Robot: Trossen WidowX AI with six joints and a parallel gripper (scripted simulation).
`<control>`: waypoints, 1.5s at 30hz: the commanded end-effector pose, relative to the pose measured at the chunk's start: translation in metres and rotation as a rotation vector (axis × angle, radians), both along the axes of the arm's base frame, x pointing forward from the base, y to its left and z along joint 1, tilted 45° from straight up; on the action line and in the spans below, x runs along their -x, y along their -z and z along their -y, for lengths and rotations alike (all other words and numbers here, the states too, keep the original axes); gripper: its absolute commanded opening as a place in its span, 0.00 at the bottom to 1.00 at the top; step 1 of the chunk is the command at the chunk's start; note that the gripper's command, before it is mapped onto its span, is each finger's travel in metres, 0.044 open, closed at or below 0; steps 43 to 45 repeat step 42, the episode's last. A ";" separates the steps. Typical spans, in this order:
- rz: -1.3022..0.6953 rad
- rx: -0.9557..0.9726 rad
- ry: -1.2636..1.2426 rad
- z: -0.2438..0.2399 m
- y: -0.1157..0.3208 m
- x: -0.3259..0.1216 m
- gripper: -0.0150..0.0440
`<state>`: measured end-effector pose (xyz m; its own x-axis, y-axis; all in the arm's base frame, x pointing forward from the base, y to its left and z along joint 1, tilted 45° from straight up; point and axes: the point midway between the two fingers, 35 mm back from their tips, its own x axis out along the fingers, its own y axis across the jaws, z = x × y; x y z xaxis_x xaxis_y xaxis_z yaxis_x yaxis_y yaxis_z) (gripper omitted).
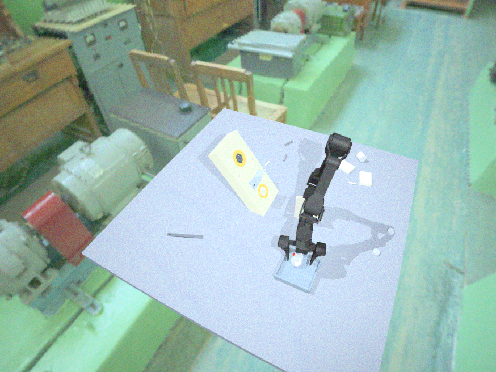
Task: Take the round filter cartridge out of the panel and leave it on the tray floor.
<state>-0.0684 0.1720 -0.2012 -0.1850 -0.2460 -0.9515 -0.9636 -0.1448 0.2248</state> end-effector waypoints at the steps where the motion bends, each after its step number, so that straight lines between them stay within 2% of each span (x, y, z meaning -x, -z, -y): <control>1: -0.002 -0.015 -0.001 -0.027 -0.020 -0.001 1.00; 5: -0.001 -0.015 -0.001 -0.049 -0.048 -0.004 1.00; 8: -0.005 -0.022 0.003 -0.042 -0.037 -0.002 1.00; 45: -0.005 -0.022 0.003 -0.042 -0.037 -0.002 1.00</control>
